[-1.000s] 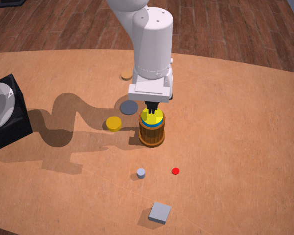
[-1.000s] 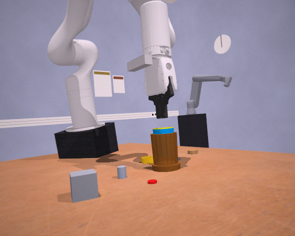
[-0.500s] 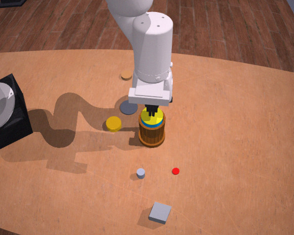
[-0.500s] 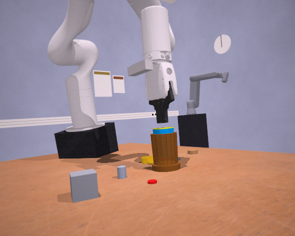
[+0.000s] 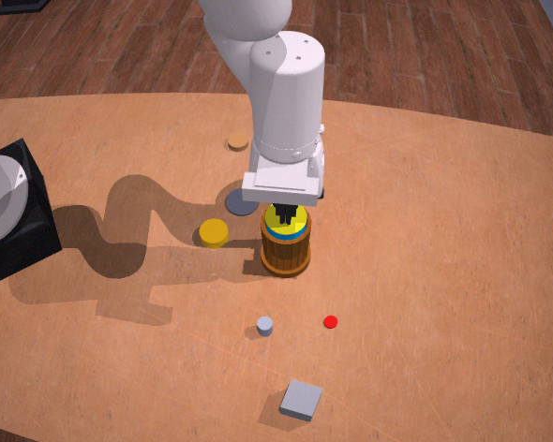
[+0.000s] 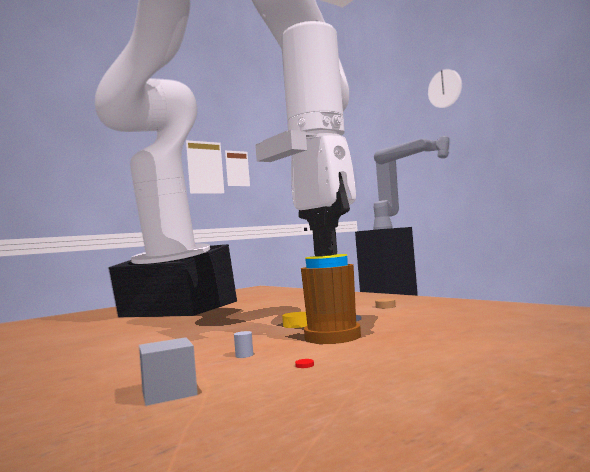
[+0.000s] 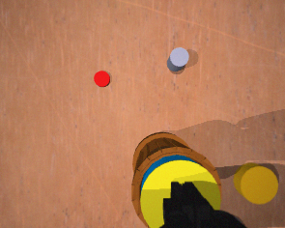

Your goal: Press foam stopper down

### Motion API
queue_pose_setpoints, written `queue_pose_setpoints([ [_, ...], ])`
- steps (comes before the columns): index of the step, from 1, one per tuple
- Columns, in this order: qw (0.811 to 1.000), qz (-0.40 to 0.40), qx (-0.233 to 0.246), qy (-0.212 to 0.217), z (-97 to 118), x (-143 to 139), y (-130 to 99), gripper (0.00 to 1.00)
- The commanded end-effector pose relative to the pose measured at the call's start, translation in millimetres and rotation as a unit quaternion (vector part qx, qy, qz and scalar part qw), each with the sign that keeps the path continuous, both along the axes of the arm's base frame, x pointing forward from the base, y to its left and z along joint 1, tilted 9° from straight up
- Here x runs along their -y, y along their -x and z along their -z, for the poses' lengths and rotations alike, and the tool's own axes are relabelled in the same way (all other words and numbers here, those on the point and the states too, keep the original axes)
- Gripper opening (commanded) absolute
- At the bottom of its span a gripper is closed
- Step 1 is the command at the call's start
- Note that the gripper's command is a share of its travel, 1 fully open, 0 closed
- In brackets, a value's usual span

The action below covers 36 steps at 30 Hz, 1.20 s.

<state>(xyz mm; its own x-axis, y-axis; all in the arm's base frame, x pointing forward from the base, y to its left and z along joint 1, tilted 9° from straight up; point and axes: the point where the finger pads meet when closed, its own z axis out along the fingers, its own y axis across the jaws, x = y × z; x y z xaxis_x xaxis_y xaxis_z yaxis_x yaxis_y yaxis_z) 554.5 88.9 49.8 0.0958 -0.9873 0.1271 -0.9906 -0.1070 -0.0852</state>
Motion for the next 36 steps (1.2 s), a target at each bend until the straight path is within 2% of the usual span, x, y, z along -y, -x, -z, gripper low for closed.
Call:
queue_pose_setpoints([
  [1,1.000,0.000,0.001,0.000,0,0,-1,0.00],
  [36,1.000,0.000,0.001,0.000,14,2,-2,0.00],
])
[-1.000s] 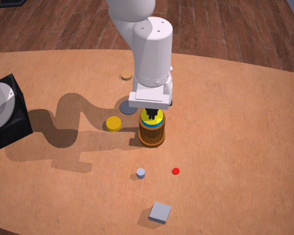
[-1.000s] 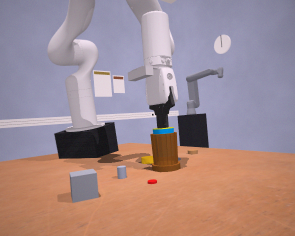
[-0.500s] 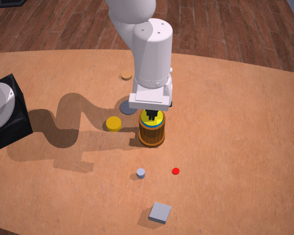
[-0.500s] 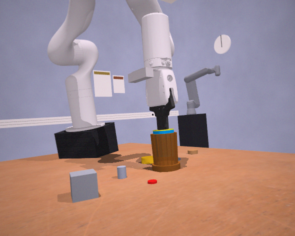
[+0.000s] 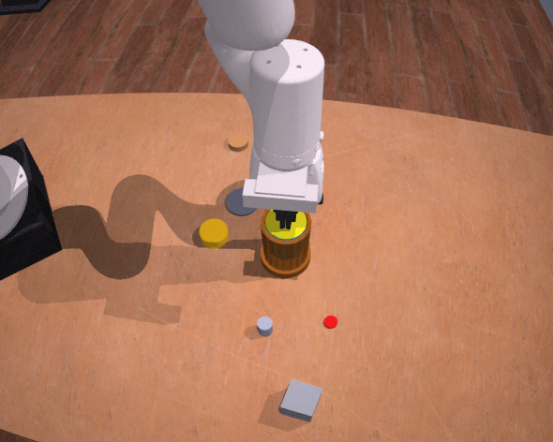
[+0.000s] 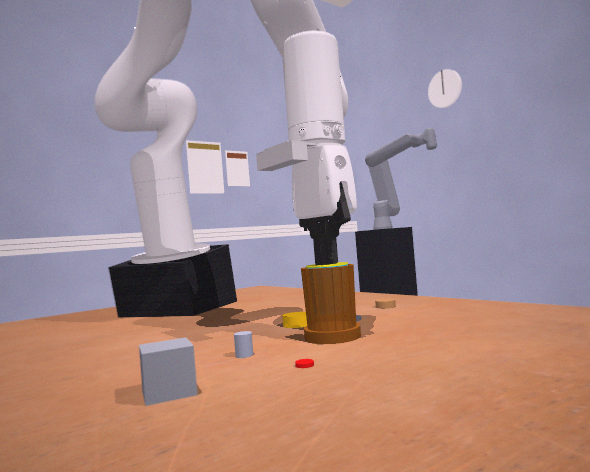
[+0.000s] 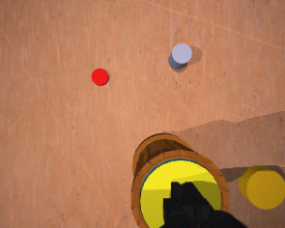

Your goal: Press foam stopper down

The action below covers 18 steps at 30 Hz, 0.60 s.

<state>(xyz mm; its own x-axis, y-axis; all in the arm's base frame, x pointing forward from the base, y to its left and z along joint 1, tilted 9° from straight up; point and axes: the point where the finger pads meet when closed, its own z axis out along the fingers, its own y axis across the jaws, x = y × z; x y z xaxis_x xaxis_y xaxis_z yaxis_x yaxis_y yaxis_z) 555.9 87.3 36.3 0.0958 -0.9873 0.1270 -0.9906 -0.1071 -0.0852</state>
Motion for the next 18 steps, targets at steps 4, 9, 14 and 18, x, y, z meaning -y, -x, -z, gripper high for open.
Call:
queue_pose_setpoints([
  [4,1.000,0.000,0.001,0.000,2.8,0.2,-1.0,0.00],
  [9,1.000,0.000,0.001,0.000,4.7,0.4,-1.2,0.00],
  [14,1.000,0.000,0.001,0.000,5.5,0.5,-1.3,0.00],
  [18,1.000,0.000,0.001,0.000,6.2,0.6,-1.4,0.00],
])
